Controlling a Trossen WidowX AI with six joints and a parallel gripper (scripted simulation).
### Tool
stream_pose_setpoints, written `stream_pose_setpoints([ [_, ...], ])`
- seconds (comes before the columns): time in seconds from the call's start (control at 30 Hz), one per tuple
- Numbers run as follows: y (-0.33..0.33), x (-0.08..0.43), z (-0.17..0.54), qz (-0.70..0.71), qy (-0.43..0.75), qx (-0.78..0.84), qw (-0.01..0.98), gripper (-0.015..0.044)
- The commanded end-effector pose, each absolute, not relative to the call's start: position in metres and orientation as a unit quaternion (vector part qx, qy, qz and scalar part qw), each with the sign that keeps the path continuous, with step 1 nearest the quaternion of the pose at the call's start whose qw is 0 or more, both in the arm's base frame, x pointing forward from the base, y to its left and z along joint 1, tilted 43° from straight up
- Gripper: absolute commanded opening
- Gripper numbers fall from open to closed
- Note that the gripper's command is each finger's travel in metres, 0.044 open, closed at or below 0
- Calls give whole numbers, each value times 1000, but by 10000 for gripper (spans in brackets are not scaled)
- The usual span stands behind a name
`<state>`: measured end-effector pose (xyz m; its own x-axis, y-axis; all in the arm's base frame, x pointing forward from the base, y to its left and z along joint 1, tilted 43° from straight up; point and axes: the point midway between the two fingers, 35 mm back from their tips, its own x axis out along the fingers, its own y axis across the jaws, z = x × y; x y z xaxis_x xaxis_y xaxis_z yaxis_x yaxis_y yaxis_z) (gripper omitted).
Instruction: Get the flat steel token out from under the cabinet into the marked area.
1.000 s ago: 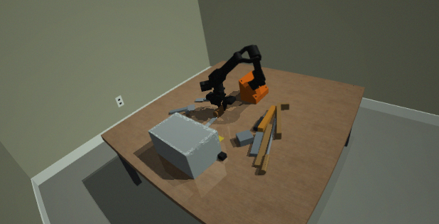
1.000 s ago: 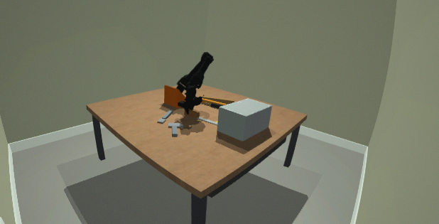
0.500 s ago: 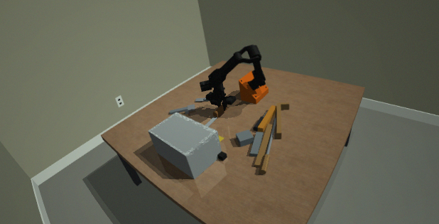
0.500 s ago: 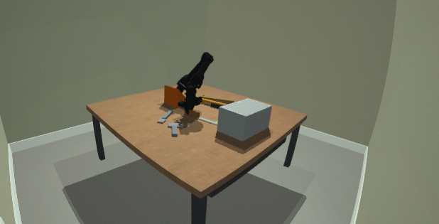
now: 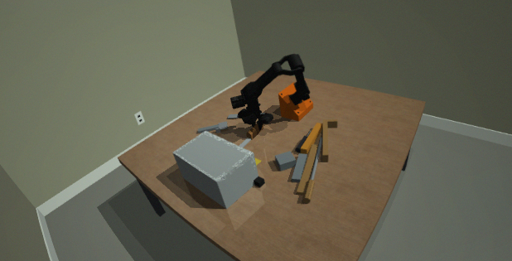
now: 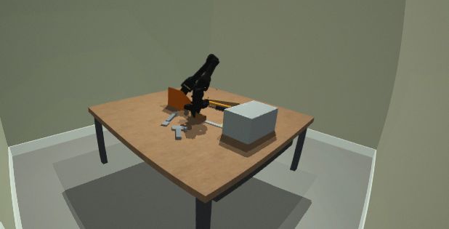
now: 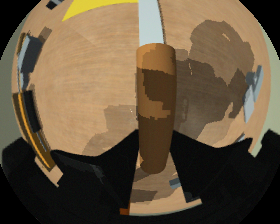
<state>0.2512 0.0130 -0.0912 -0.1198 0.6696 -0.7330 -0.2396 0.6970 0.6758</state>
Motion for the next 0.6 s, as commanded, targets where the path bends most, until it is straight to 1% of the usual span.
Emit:
stream_pose_setpoints([
  [0.0,14,258,-91,353,659,162,644,0],
  [0.57,20,280,-89,353,659,162,644,0],
])
